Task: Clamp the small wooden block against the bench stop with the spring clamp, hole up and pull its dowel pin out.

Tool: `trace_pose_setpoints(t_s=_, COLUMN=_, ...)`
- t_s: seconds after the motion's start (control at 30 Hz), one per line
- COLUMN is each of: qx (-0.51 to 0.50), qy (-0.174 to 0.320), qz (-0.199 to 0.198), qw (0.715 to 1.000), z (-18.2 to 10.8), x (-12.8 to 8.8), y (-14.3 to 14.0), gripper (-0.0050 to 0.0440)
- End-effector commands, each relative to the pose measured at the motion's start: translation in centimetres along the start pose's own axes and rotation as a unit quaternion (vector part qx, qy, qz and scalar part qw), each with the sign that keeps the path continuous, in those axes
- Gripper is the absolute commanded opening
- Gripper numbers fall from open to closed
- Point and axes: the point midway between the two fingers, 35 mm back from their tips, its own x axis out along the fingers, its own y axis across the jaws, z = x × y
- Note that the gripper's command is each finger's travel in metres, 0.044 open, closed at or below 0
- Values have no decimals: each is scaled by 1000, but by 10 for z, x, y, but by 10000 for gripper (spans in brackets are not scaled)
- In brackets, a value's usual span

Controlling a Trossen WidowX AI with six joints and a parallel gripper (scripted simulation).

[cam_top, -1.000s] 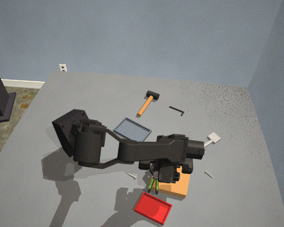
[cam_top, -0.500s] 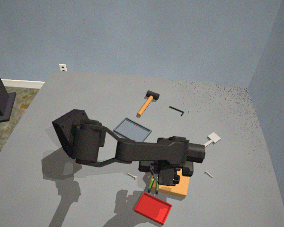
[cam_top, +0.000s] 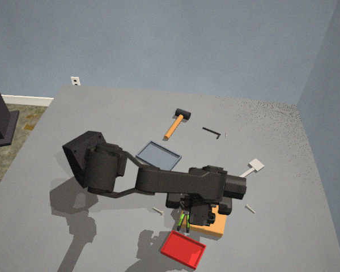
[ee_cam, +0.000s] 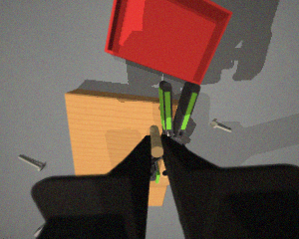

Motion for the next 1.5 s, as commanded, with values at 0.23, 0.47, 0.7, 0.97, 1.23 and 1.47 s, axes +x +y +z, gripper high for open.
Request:
trace_pose_setpoints(t_s=0.23, qx=7, qy=2, qz=4, qw=1000, z=8, x=-3, y=2, gripper=0)
trace_pose_setpoints(t_s=0.47, qx=11, qy=2, qz=4, qw=1000, z=13, x=-5, y=3, gripper=0)
trace_pose_setpoints(t_s=0.7, qx=14, qy=3, qz=4, qw=1000, z=17, x=-5, y=3, gripper=0)
trace_pose_setpoints(t_s=0.97, qx=18, qy=3, qz=4, qw=1000, z=23, x=-7, y=3, gripper=0)
trace_pose_setpoints(t_s=1.23, qx=22, qy=2, qz=5, qw=1000, z=27, x=-8, y=3, gripper=0)
trace_pose_setpoints(t_s=1.47, qx=26, qy=2, qz=5, qw=1000, z=32, x=-9, y=3, gripper=0)
